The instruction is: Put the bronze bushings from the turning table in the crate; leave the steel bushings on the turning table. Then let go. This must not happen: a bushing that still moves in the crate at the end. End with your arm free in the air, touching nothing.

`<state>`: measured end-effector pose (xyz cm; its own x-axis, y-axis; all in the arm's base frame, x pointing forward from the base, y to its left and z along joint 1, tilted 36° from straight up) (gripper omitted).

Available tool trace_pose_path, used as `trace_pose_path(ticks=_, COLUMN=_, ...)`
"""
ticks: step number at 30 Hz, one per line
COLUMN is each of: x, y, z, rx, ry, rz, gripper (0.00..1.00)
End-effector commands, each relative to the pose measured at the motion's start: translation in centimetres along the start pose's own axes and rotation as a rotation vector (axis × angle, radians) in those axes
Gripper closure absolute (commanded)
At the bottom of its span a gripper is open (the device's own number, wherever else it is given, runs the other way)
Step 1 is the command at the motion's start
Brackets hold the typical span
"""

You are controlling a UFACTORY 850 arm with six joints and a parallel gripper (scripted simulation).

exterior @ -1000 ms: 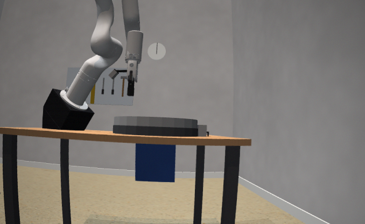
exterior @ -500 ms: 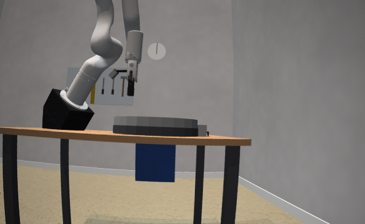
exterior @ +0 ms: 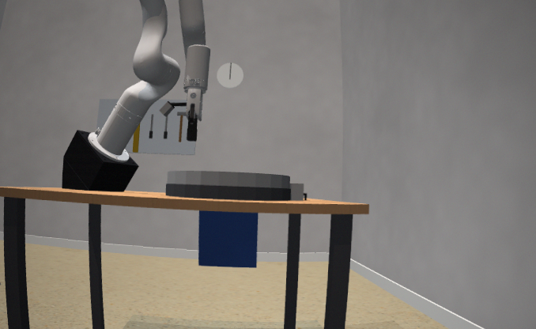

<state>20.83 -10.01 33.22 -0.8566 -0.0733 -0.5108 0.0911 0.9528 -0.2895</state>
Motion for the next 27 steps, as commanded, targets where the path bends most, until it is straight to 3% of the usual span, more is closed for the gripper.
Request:
trace_pose_path(ticks=1, x=-0.05, y=-0.02, z=-0.02, rx=0.000, ry=-0.001, rz=0.000, gripper=0.87)
trace_pose_path(ticks=27, x=-0.09, y=-0.01, z=0.00, rx=0.000, ry=0.003, rz=-0.002, gripper=0.87)
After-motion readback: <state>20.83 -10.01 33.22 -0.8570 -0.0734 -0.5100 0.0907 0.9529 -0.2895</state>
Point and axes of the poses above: the point where the finger pads meet when closed, its own z axis out along the fingers, its own y axis across the jaws, x = y × z, the point moved 9 cm from there along -z, back along the fingers, and after that the axes turned 4 degrees about -z, right-handed, at the moved point
